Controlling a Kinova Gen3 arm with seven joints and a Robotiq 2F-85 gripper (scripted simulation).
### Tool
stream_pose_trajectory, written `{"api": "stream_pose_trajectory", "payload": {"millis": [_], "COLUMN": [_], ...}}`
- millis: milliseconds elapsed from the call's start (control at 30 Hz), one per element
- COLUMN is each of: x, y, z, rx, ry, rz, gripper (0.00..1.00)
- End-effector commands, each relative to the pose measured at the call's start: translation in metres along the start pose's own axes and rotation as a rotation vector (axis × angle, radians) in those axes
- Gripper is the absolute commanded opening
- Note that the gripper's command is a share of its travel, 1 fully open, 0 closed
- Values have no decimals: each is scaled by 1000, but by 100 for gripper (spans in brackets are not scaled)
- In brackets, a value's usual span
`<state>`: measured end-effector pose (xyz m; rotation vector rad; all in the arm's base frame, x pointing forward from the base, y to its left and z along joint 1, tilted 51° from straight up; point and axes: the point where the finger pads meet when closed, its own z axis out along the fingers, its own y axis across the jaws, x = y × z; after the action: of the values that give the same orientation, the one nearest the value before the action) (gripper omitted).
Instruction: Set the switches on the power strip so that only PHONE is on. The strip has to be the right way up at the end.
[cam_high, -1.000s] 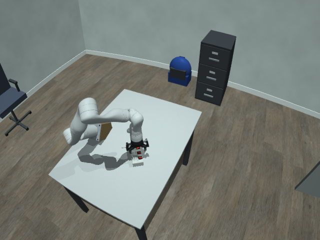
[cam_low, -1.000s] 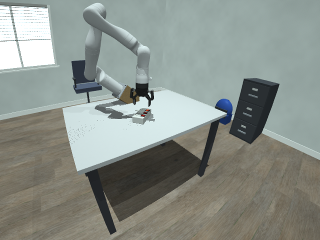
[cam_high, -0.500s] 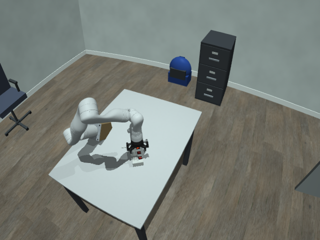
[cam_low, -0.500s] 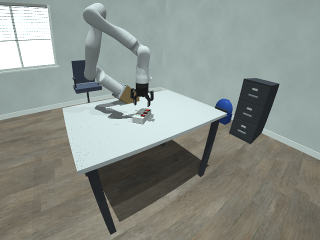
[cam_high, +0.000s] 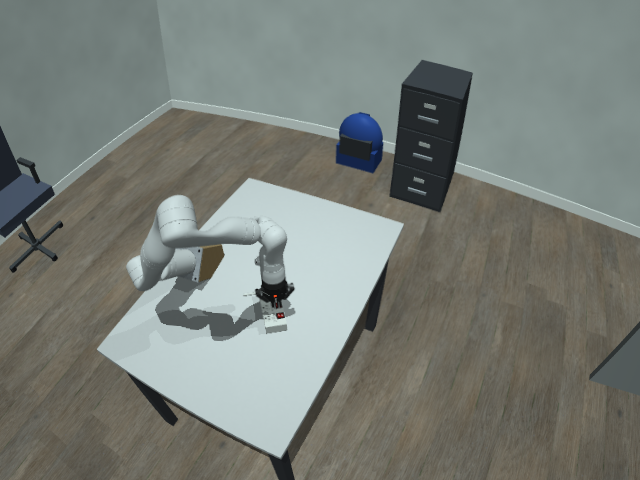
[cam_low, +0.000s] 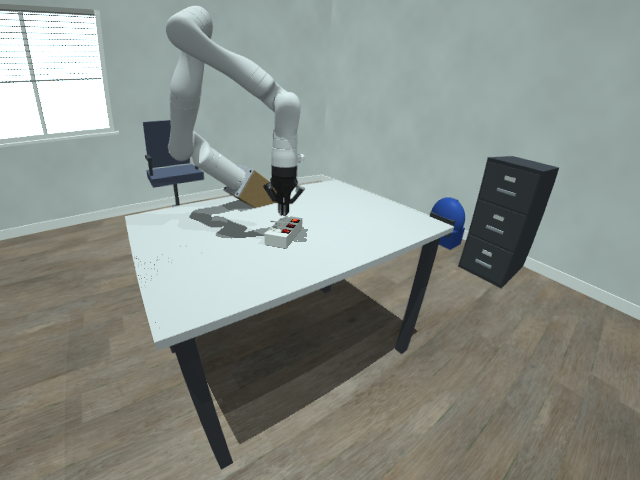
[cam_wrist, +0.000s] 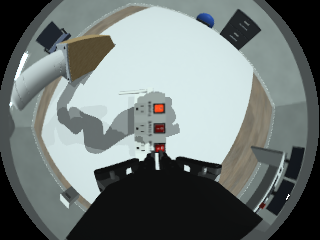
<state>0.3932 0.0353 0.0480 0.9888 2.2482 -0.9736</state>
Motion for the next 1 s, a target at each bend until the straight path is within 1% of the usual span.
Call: {"api": "stream_pose_trajectory", "payload": {"millis": [0,700,967], "x": [2,2,2], "y": [4,4,2], "z": [0,0,3], "rx": [-9,-9,-6], "ry": [3,3,3], "rz": [8,8,7], "gripper": [0,0,0]}}
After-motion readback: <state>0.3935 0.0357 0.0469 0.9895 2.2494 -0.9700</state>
